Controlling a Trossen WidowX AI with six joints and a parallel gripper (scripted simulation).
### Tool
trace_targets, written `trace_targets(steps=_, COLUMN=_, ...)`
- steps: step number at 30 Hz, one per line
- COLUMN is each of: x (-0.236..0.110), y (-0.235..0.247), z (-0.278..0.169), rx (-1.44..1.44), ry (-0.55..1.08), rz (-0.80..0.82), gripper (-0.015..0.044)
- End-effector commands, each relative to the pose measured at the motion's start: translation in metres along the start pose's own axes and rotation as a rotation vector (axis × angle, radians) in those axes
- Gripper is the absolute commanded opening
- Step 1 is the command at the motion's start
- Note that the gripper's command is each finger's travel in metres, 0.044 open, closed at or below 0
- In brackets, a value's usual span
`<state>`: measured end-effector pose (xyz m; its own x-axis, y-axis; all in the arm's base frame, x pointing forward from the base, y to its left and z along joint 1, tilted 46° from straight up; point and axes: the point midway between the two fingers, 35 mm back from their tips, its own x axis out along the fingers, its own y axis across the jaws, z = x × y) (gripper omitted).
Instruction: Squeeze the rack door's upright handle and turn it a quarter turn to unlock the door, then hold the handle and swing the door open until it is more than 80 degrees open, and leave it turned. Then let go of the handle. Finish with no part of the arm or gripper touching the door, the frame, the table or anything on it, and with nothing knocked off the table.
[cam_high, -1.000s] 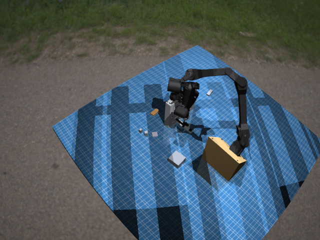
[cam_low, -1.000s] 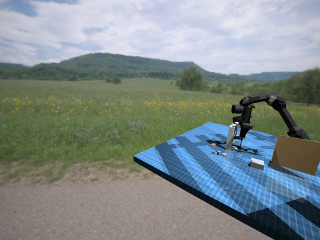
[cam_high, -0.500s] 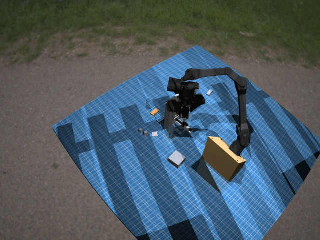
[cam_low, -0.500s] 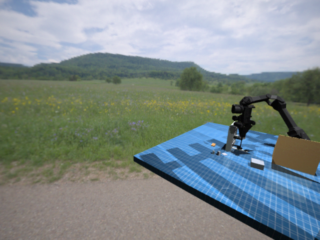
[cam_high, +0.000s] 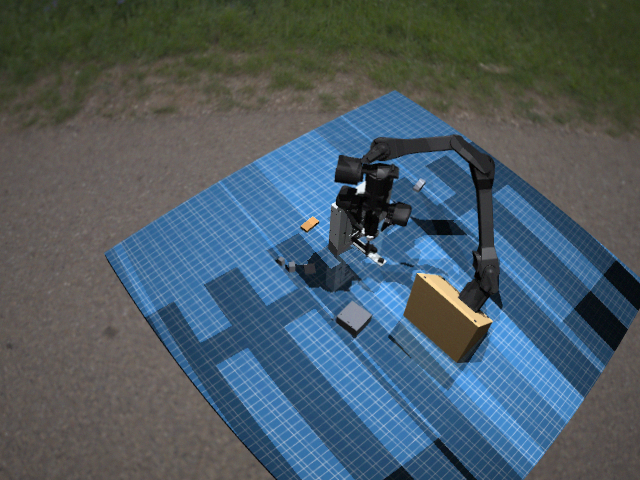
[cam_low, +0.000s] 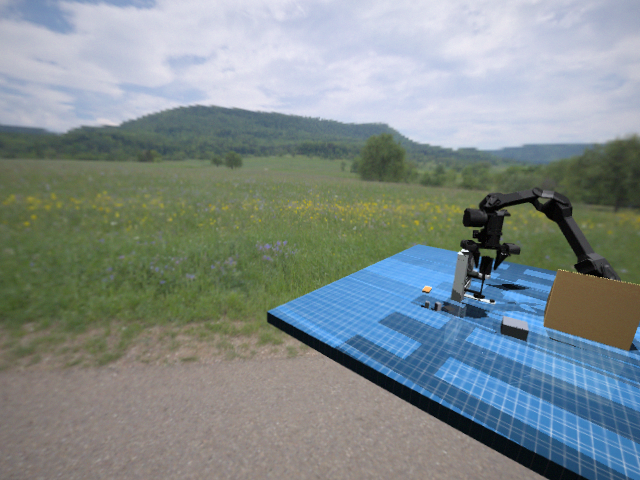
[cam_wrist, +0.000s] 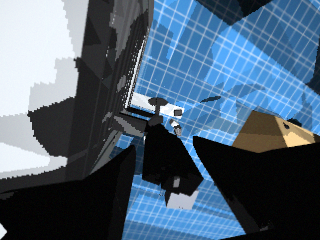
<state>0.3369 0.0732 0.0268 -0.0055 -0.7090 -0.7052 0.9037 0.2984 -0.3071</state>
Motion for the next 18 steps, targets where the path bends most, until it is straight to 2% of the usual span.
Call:
trace_targets(steps=1, x=0.0001, y=-0.0003, z=0.0005, rx=0.288, ry=-0.004, rz=0.000, gripper=0.0292)
trace_targets(steps=8, x=0.0001, y=-0.0003, z=0.0005, rx=0.601, ry=-0.004, rz=0.000, gripper=0.0292)
trace_targets(steps=17, x=0.0001, y=-0.0003, z=0.0005, rx=0.610, ry=-0.004, rz=0.000, gripper=0.0292)
trace_targets(steps=18, x=0.0001, y=-0.0003, z=0.0005, rx=0.610, ry=-0.004, rz=0.000, gripper=0.0266)
